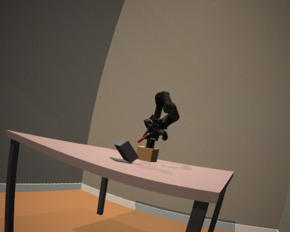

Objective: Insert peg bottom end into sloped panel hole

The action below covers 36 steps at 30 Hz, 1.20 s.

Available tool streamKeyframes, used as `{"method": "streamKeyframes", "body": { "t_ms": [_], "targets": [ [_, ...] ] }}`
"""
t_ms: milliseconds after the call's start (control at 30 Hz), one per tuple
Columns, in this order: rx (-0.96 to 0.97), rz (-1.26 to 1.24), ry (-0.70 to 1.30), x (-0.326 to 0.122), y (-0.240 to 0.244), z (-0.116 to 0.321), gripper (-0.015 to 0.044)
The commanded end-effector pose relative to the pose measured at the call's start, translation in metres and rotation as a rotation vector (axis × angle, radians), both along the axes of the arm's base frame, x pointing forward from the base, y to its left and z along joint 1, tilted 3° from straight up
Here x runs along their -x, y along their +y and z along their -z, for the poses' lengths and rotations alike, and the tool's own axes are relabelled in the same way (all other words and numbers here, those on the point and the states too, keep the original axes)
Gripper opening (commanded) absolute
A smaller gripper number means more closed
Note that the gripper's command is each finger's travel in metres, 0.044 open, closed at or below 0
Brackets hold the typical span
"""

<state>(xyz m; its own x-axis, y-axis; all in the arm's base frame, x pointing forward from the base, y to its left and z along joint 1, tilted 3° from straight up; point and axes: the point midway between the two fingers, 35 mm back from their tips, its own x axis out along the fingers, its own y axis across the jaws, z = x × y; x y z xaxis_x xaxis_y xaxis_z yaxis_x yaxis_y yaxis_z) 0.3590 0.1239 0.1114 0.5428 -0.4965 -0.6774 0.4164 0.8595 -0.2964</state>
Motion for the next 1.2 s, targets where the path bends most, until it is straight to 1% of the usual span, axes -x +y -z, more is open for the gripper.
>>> {"method": "streamKeyframes", "body": {
  "t_ms": [0,1167],
  "targets": [
    [0.013,-0.006,-0.002,-0.004,-0.003,0.006,0.0000],
    [0.014,-0.007,-0.031,-0.027,-0.021,0.034,0.0000]
  ]
}}
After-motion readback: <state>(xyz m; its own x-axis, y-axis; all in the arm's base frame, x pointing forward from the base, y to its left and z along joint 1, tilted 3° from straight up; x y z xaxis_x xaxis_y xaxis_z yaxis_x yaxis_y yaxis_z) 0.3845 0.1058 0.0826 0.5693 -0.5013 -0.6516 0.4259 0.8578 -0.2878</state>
